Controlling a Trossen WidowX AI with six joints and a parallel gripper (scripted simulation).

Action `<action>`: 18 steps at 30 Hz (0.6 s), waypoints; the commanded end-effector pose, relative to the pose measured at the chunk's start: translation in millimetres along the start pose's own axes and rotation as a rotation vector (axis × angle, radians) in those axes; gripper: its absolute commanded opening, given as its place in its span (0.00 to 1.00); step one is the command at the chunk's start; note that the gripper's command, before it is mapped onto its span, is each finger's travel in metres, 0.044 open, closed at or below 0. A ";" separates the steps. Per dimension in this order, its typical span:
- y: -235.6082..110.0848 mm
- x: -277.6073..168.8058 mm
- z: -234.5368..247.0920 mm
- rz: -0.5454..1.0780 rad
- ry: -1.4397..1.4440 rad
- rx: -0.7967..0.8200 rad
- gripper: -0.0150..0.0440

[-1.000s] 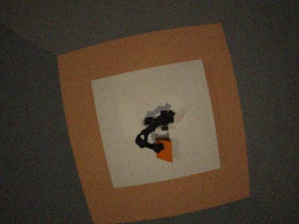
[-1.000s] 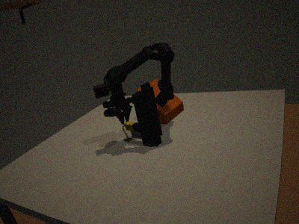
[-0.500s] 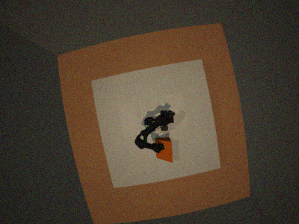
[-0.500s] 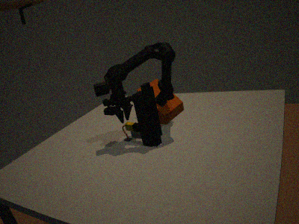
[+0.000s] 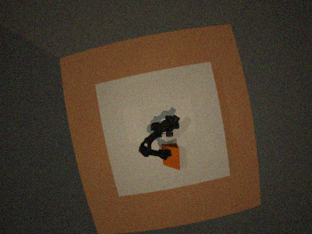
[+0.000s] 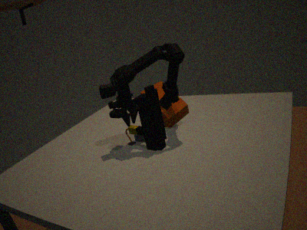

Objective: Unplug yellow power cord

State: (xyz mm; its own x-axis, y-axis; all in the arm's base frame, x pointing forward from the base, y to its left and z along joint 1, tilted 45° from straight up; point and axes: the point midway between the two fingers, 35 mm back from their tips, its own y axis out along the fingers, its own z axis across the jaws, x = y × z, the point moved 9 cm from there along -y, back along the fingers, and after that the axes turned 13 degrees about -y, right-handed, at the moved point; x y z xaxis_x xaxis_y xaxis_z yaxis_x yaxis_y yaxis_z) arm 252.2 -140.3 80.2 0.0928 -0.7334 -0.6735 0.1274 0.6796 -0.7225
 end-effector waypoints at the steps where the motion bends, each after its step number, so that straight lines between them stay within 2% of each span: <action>1: 0.8 -3.4 -0.4 0.005 0.006 -0.002 0.53; 18: 10.1 -3.1 0.2 0.001 0.001 0.001 0.50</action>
State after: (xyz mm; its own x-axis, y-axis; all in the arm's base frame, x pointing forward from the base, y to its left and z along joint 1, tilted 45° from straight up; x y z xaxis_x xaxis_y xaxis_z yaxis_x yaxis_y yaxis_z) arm 253.3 -130.8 74.7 0.0917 -0.7324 -0.6747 0.1279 0.6806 -0.7214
